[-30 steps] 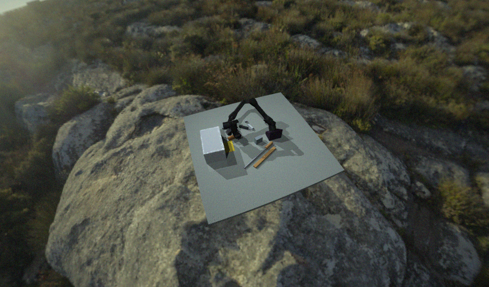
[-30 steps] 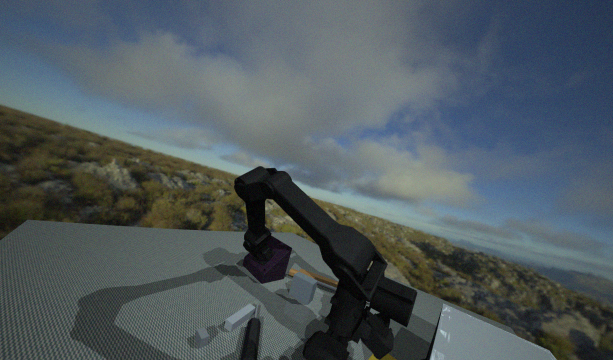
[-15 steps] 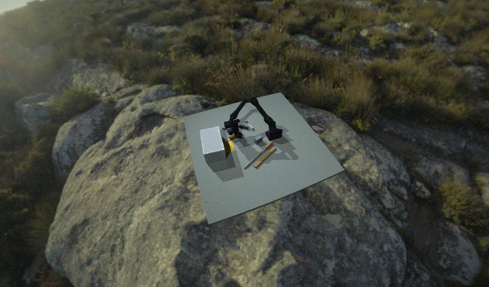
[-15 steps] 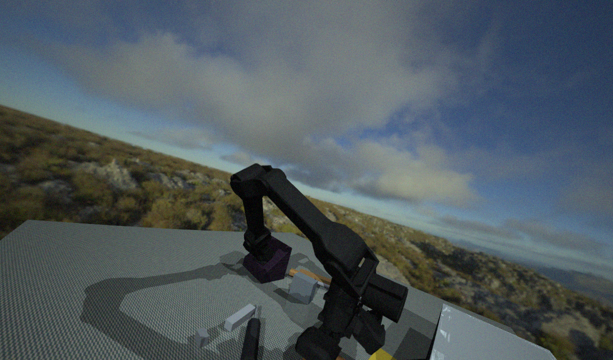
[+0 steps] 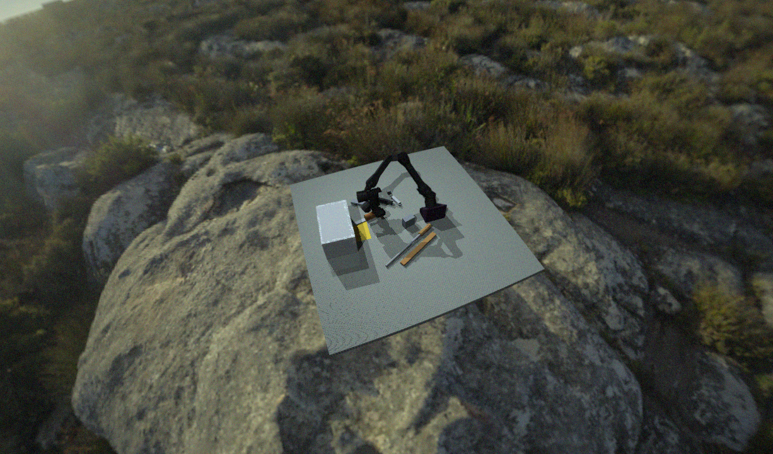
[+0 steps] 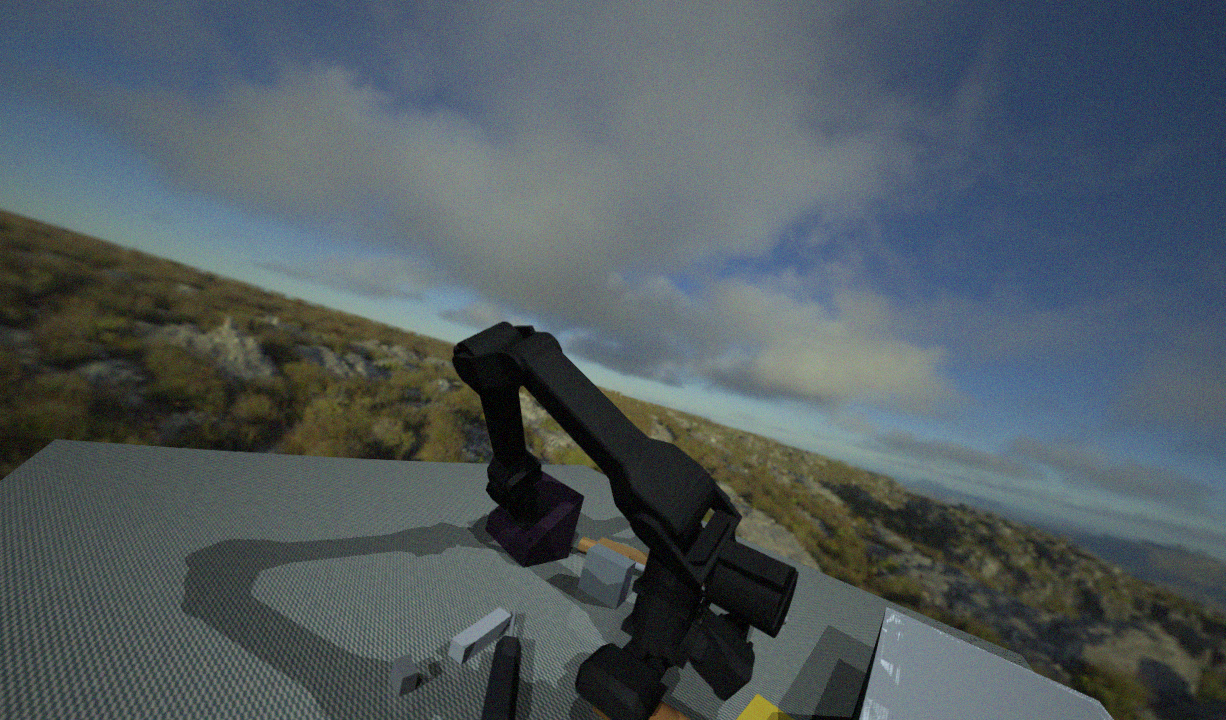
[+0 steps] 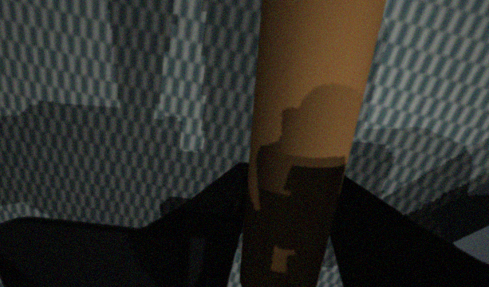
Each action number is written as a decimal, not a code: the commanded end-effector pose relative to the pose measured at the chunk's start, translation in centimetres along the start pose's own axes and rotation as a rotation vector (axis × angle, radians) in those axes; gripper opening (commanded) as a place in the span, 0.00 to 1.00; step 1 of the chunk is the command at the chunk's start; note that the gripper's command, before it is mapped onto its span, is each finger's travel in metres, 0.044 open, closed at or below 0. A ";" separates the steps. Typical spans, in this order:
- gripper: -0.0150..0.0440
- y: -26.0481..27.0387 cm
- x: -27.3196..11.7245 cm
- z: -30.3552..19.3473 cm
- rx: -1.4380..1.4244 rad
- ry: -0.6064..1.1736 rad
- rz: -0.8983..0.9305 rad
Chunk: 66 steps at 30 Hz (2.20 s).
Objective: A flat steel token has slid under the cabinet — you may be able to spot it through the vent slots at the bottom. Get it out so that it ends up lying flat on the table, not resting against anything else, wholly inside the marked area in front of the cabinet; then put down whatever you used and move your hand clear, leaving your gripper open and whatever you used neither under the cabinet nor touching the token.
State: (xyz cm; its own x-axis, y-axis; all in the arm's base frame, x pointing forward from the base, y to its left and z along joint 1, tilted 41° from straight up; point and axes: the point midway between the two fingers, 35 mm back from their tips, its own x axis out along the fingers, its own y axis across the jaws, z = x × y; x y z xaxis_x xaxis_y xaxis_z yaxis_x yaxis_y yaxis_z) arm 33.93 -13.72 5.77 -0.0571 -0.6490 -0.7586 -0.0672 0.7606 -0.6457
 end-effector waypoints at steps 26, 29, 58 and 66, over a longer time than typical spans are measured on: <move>0.25 -0.1 0.1 -3.5 -0.009 0.009 -0.002; 0.25 -0.1 0.1 -3.8 -0.009 0.009 -0.002; 0.25 -0.2 0.1 -7.3 -0.010 0.011 -0.002; 0.25 -0.3 0.1 -8.2 -0.011 0.011 -0.002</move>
State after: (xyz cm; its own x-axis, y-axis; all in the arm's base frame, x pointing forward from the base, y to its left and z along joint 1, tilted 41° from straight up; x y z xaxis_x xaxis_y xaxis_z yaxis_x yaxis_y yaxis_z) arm 26.49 -14.04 6.60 -0.0616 -0.6496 -0.7578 -0.0711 0.7601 -0.6459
